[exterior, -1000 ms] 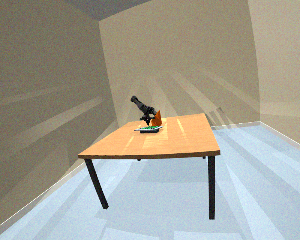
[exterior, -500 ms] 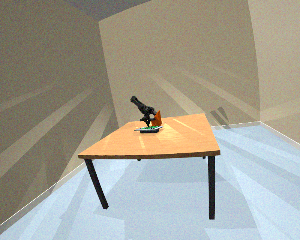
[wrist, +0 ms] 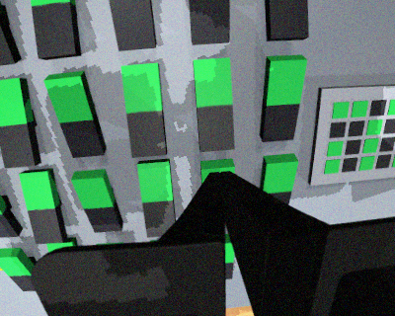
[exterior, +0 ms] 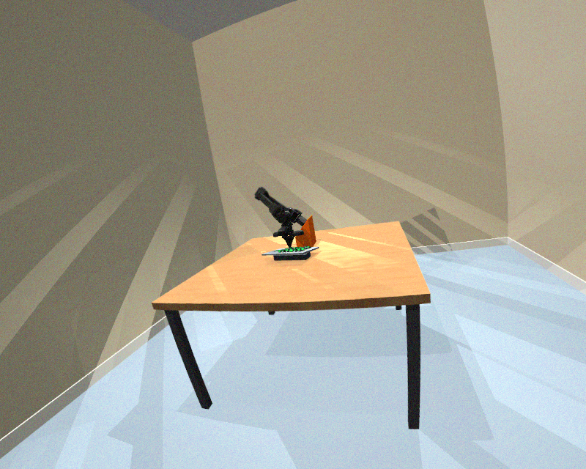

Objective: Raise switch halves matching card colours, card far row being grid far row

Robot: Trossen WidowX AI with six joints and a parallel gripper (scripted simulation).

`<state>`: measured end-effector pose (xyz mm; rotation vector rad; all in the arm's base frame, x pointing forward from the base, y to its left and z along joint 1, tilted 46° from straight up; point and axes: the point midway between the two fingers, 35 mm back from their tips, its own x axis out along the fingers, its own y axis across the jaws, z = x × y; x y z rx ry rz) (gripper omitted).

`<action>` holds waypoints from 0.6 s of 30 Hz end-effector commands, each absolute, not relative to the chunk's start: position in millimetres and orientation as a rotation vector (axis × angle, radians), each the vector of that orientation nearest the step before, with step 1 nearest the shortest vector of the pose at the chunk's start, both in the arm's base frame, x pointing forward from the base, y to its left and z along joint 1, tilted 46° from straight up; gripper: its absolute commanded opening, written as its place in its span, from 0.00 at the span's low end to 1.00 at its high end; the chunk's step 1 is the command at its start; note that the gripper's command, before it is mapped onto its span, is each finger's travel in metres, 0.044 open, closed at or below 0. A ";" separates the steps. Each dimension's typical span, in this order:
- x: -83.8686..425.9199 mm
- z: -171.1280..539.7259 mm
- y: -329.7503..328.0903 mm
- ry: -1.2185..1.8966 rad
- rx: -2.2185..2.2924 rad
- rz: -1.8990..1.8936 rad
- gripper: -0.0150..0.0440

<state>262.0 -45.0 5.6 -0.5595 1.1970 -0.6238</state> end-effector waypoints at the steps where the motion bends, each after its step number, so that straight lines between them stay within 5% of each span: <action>1: 261.1 4.8 -45.2 1.201 -0.564 -0.620 0.25; 18: 261.5 3.7 -46.4 1.201 -0.564 -0.620 0.25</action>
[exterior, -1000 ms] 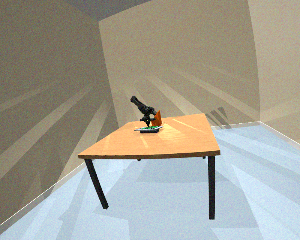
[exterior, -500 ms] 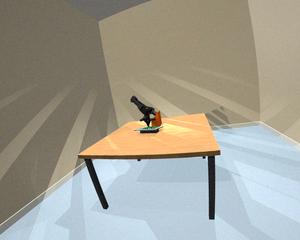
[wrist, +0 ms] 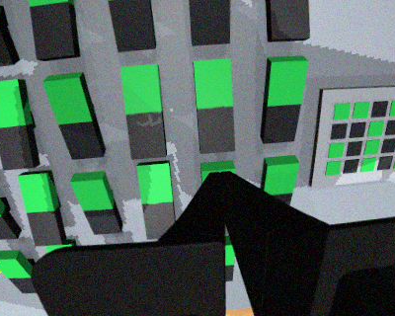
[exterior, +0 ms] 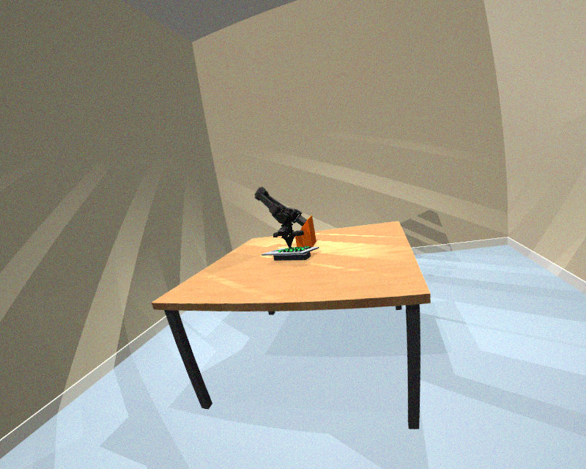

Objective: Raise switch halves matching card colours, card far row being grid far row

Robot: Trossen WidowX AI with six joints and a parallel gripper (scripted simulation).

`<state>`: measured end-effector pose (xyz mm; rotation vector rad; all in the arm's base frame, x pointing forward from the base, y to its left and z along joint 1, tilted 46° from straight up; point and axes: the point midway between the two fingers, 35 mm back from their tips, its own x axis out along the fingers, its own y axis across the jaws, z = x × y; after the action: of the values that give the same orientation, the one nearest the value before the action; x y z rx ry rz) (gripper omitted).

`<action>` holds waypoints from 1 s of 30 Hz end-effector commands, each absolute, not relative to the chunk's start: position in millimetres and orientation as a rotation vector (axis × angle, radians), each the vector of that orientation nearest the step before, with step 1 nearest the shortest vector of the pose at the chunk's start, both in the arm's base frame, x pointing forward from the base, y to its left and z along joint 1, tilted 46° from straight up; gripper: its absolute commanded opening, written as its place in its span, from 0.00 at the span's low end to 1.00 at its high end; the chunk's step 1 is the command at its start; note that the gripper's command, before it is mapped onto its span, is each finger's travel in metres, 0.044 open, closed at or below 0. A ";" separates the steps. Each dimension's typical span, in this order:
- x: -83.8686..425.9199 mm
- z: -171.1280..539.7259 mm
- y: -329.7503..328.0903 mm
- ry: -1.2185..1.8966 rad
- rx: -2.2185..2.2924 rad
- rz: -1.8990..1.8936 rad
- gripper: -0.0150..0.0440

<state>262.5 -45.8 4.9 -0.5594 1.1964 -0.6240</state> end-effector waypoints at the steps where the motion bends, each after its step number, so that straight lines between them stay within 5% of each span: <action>1: 261.6 3.7 -46.5 1.201 -0.564 -0.620 0.25; 30: 262.6 1.1 -49.2 1.201 -0.564 -0.620 0.25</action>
<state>264.1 -48.5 2.6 -0.5594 1.1942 -0.6244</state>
